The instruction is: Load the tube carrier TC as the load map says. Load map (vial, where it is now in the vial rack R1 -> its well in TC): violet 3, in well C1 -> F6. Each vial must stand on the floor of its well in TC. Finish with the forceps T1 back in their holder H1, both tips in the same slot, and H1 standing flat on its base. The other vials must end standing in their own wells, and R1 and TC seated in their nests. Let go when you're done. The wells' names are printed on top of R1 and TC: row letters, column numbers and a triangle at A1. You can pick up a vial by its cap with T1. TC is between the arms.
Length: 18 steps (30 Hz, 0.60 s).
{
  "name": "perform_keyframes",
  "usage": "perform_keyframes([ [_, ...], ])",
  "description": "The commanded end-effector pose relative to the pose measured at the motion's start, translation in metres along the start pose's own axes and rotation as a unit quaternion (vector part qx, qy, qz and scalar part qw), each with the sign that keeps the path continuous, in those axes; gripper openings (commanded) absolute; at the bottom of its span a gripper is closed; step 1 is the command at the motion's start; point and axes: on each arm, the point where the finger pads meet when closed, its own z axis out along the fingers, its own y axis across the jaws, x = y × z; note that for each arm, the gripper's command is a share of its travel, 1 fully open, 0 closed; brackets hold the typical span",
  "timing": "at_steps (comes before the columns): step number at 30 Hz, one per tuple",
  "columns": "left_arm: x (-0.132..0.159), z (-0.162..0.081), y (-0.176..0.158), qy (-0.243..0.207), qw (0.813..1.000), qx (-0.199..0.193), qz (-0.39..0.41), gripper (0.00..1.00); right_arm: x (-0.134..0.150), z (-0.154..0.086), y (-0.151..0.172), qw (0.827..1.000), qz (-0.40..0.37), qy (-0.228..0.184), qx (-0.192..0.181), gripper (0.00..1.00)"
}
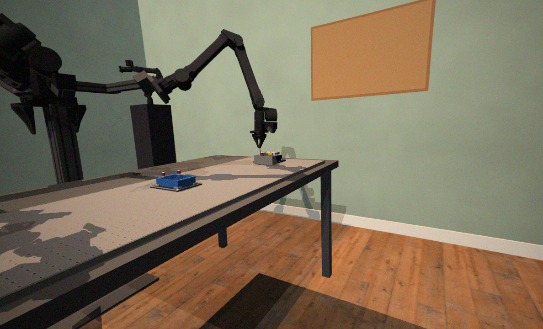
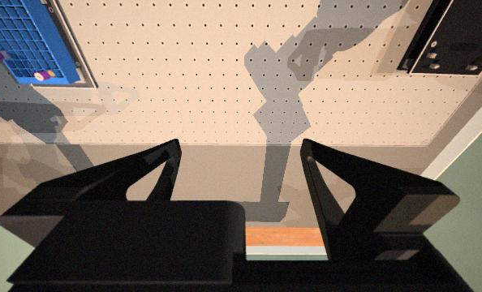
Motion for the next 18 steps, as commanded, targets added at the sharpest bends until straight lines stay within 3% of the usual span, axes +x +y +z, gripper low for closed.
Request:
perform_keyframes([
  [1, 0.000, 0.012, 0.007, 0.003, 1.000, -0.005, -0.001, 0.07, -0.013, -0.004, -0.006, 1.000, 0.019, -0.014, 0.004, 1.00],
  [10, 0.000, 0.014, 0.007, 0.003, 1.000, -0.005, -0.001, 0.07, -0.013, -0.004, -0.006, 1.000, 0.019, -0.014, 0.004, 1.00],
  [11, 0.006, -0.001, -0.001, 0.008, 1.000, 0.002, 0.000, 0.07, -0.013, -0.004, -0.006, 1.000, 0.019, -0.014, 0.004, 1.00],
  [18, -0.002, -0.001, 0.003, -0.001, 1.000, -0.002, -0.001, 0.07, -0.013, -0.004, -0.006, 1.000, 0.019, -0.014, 0.004, 1.00],
])
